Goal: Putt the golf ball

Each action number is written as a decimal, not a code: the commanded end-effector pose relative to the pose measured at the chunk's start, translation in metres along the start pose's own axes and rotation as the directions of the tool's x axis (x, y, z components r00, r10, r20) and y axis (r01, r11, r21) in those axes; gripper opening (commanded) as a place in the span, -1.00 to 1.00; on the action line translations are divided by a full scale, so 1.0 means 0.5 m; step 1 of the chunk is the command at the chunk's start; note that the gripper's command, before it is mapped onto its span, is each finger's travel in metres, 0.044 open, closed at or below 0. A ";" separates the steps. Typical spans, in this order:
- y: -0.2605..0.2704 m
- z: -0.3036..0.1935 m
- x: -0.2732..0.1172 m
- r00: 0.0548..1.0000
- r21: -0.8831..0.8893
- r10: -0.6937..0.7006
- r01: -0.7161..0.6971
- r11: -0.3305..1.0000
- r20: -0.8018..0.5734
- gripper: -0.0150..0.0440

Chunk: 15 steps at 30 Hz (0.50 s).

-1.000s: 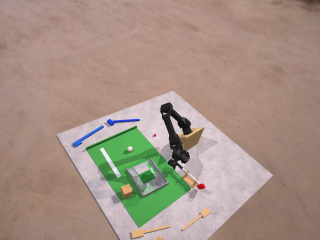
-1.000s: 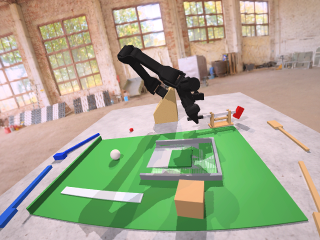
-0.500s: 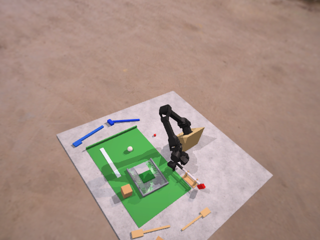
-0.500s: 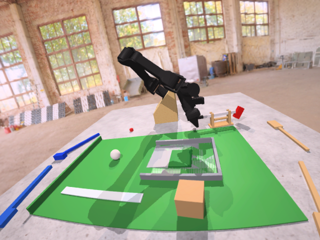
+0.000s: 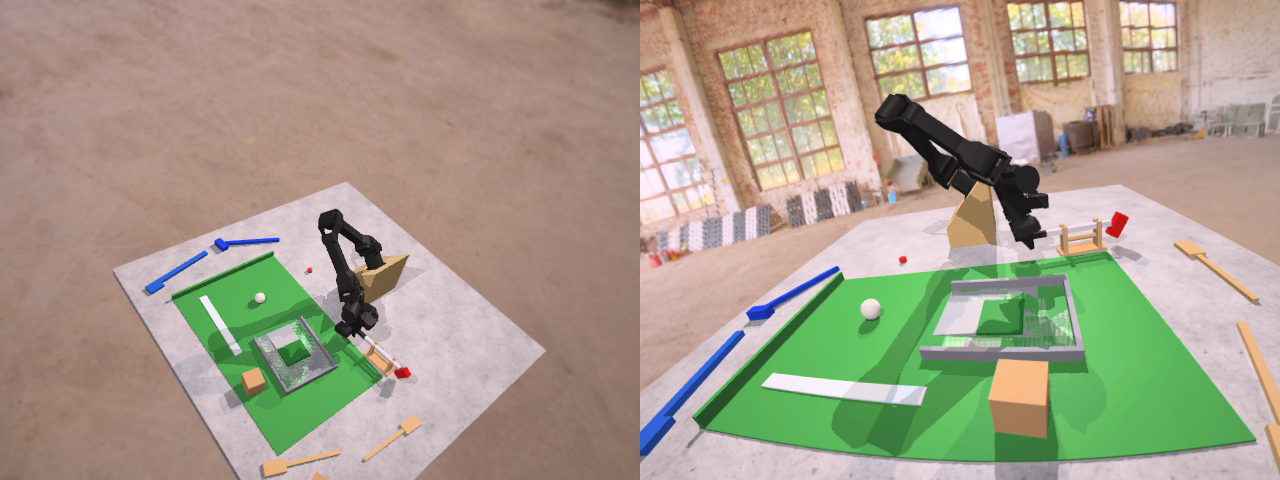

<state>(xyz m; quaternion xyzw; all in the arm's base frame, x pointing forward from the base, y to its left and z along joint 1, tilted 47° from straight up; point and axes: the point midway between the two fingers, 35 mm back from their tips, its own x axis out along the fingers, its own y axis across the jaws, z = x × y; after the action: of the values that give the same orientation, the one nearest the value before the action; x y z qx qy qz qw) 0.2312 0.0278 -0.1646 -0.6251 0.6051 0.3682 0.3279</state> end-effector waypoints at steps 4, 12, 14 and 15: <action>0.000 0.000 -0.001 1.000 0.001 0.000 0.000 1.000 0.000 -0.38; -0.007 0.016 -0.042 1.000 0.000 -0.001 0.001 1.000 0.005 -0.49; -0.010 0.025 -0.069 1.000 -0.001 0.000 0.000 1.000 0.007 -0.49; -0.010 0.029 -0.084 1.000 -0.001 0.000 0.000 1.000 0.008 -0.49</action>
<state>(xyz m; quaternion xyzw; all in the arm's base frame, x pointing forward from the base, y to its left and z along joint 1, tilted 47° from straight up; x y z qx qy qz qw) 0.2311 0.0440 -0.1478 -0.6246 0.6103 0.3680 0.3193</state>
